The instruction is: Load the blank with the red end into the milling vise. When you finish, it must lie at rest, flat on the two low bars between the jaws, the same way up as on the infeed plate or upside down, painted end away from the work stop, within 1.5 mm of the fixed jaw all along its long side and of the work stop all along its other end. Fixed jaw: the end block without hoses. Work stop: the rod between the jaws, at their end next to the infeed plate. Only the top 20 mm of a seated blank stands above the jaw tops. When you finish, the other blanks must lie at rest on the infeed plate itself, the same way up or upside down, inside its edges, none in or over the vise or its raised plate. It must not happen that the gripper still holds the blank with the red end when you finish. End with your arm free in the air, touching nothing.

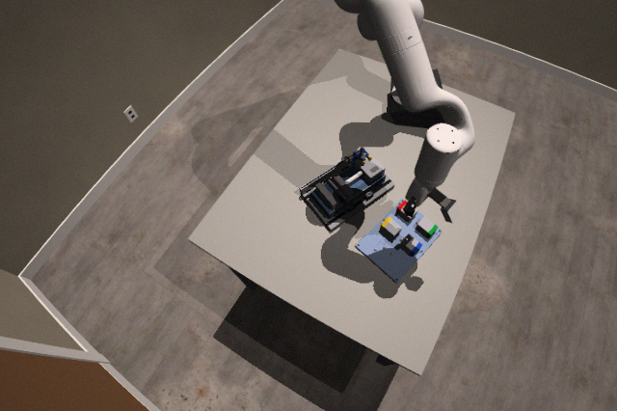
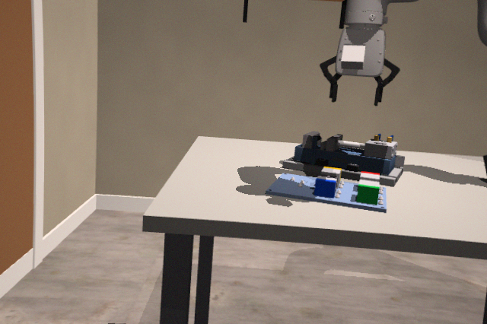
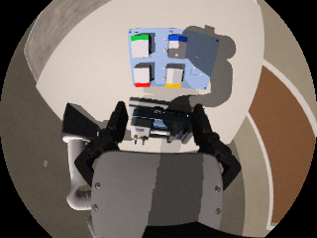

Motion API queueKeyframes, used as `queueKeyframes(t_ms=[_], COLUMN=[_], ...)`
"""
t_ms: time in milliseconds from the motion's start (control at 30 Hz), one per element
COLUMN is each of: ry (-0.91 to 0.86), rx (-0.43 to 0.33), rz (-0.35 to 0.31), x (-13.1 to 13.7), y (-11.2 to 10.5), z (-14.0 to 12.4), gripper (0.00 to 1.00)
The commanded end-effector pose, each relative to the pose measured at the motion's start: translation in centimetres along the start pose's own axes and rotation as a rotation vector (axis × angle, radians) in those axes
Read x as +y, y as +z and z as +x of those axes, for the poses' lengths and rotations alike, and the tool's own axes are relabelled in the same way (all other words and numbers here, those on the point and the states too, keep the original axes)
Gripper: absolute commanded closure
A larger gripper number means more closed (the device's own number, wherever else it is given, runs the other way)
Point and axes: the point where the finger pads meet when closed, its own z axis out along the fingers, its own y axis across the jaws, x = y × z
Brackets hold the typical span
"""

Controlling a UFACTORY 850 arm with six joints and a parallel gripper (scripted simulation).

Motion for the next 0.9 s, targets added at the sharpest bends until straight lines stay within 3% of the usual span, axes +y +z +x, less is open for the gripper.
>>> queueKeyframes(t_ms=[0, 867], ry=[0.000, 0.000], rx=[0.002, 0.002], rz=[-0.001, -0.002], x=[0.1, 0.1], y=[-0.1, -0.1], z=[0.3, 1.4], gripper=[0.00, 0.00])
